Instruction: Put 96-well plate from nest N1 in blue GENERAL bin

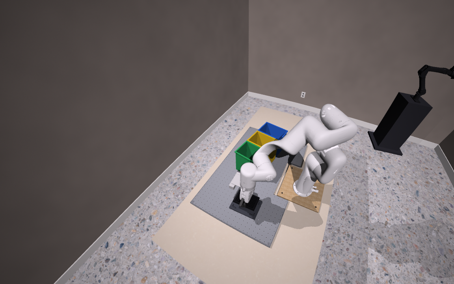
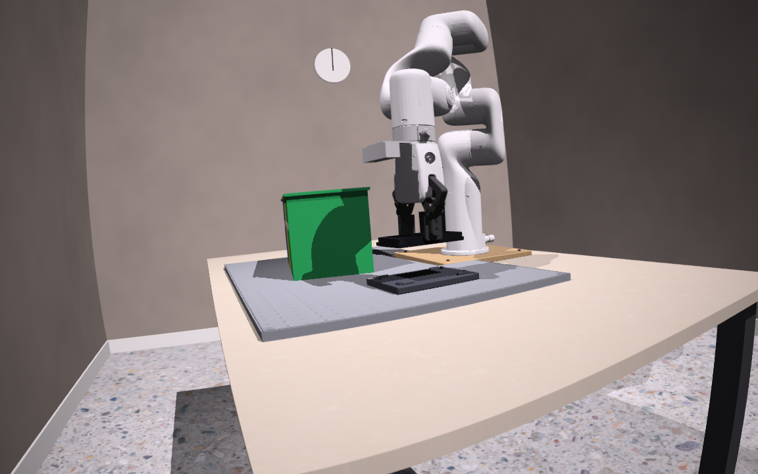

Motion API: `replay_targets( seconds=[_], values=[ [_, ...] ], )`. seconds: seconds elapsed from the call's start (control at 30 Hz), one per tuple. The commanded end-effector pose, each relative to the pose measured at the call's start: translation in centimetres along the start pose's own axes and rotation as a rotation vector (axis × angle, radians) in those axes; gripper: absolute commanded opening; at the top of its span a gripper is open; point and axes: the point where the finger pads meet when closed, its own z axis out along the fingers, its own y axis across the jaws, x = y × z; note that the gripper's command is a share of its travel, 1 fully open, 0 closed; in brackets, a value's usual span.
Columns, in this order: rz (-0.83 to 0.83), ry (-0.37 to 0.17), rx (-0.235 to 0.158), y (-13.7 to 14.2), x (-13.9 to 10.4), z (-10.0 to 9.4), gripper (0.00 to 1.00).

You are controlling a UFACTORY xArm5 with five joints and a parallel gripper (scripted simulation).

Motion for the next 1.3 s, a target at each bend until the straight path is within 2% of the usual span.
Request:
replay_targets(
  seconds=[0.0, 1.27],
  values=[
    [0.000, 0.002, 0.002, -0.1, 0.1, -0.8, 0.00],
    [0.000, 0.003, 0.002, 0.1, 0.2, -6.5, 0.00]
  ],
)
